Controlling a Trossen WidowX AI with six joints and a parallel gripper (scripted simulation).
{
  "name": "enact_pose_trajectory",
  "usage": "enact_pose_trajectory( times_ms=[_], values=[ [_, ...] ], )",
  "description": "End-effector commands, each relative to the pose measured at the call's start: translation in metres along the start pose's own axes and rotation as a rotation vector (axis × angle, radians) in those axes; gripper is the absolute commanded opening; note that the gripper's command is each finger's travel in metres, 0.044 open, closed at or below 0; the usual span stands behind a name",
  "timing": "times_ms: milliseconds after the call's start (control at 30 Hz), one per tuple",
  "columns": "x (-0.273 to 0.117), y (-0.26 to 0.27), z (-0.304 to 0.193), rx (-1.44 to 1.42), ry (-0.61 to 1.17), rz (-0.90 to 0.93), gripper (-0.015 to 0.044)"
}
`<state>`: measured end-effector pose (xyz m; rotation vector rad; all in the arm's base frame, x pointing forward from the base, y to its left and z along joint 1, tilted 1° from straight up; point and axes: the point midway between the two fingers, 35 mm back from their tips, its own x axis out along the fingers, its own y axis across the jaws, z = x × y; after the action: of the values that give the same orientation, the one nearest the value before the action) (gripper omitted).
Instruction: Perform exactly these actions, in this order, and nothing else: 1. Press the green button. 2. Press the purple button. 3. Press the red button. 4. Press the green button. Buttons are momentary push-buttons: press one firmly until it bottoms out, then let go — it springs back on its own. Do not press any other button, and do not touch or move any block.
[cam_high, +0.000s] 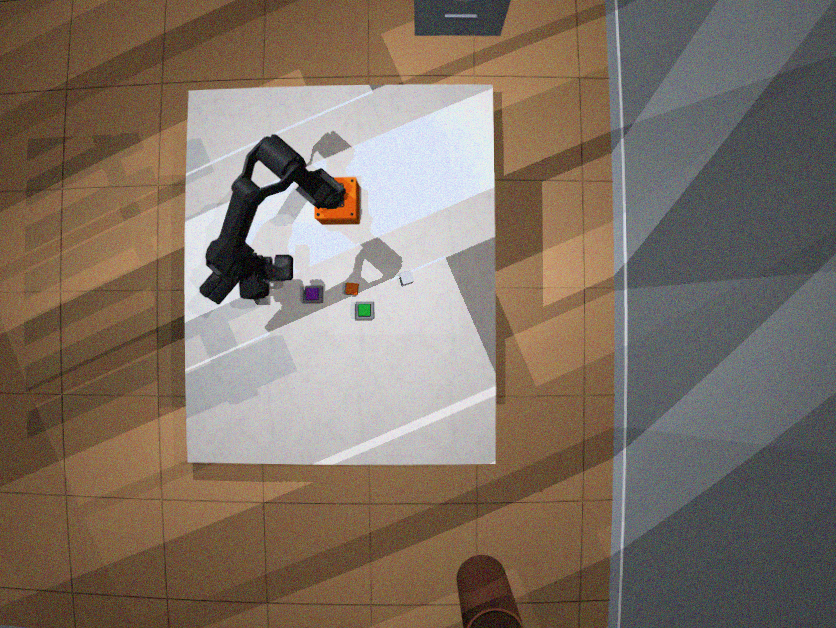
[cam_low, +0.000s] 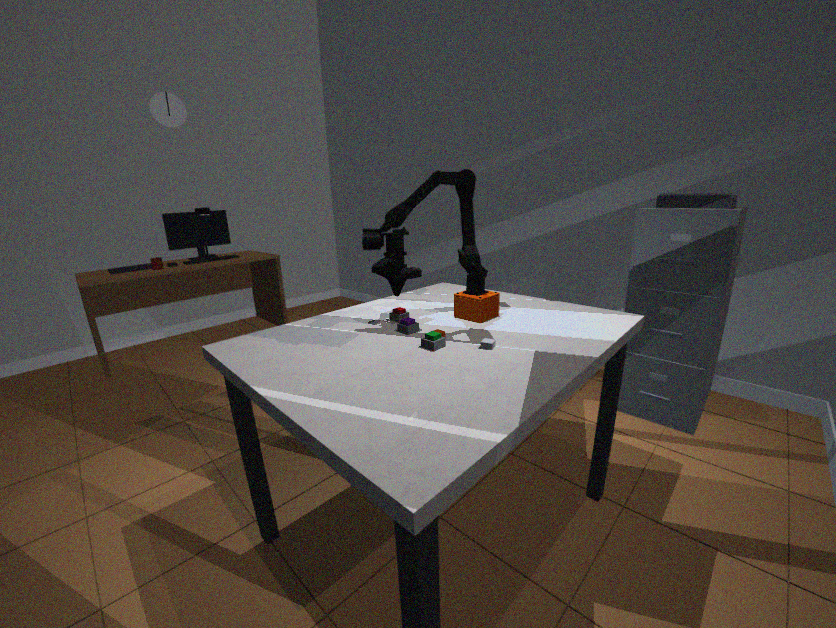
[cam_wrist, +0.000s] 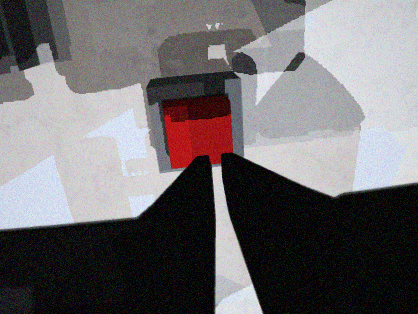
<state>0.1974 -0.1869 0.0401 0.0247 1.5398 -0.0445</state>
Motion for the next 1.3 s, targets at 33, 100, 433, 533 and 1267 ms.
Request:
enact_pose_trajectory(
  times_ms=[33,100,433,533,1267],
  values=[
    [0.019,0.003,-0.005,-0.005,0.012,0.009,0.002],
    [0.019,0.003,-0.005,-0.005,0.012,0.009,0.002],
    [0.033,0.002,-0.004,-0.005,0.012,0.009,0.002],
    [0.038,0.002,-0.005,-0.005,0.012,0.009,0.002],
    [0.054,0.003,-0.005,-0.005,0.012,0.009,0.002]
  ],
)
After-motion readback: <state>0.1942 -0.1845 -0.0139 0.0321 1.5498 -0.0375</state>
